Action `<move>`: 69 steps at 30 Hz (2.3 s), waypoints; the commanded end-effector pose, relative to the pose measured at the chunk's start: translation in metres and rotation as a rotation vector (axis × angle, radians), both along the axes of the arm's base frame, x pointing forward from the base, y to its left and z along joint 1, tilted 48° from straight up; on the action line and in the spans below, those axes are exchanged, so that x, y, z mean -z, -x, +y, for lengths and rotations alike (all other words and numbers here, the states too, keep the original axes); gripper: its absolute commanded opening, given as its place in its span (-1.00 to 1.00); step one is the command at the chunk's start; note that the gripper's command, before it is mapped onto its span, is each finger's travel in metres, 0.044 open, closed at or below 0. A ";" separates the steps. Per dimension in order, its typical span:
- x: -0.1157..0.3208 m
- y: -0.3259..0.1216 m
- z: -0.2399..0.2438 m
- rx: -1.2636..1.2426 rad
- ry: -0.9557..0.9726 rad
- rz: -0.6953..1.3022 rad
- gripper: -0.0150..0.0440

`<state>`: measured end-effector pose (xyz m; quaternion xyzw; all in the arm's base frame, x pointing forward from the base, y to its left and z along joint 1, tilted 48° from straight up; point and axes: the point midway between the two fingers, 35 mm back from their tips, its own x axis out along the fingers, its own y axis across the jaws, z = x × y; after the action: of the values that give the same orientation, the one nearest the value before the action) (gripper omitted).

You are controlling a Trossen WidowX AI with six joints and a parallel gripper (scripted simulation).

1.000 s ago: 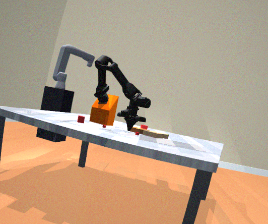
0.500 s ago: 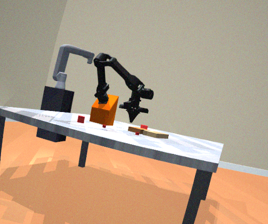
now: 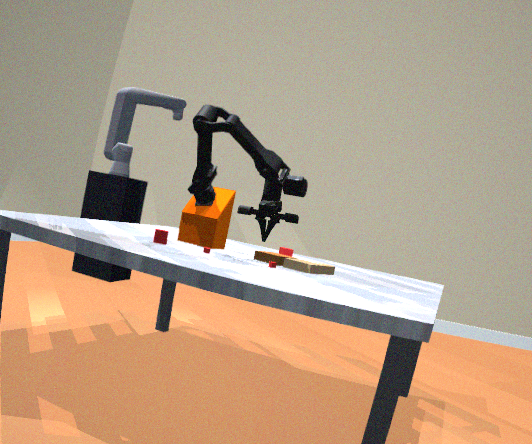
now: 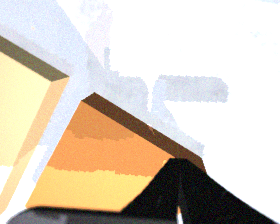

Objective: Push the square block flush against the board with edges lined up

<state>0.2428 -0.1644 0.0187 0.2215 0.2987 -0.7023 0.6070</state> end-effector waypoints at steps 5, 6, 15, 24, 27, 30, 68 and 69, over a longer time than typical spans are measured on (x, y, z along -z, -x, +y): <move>0.021 0.007 0.018 -0.192 -0.060 0.224 -0.49; 0.023 0.008 0.020 -0.215 -0.066 0.250 -0.49; 0.040 0.015 0.038 -0.425 -0.118 0.477 -0.49; 0.055 0.025 0.055 -0.632 -0.166 0.706 -0.49; 0.058 0.028 0.058 -0.686 -0.179 0.766 -0.49; 0.059 0.028 0.059 -0.689 -0.179 0.770 -0.49; 0.092 0.027 0.013 -0.687 -0.175 0.773 -0.49; 0.092 0.026 0.013 -0.687 -0.175 0.773 -0.49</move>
<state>0.2150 -0.1500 -0.0722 -0.1112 0.6112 -0.4664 0.6297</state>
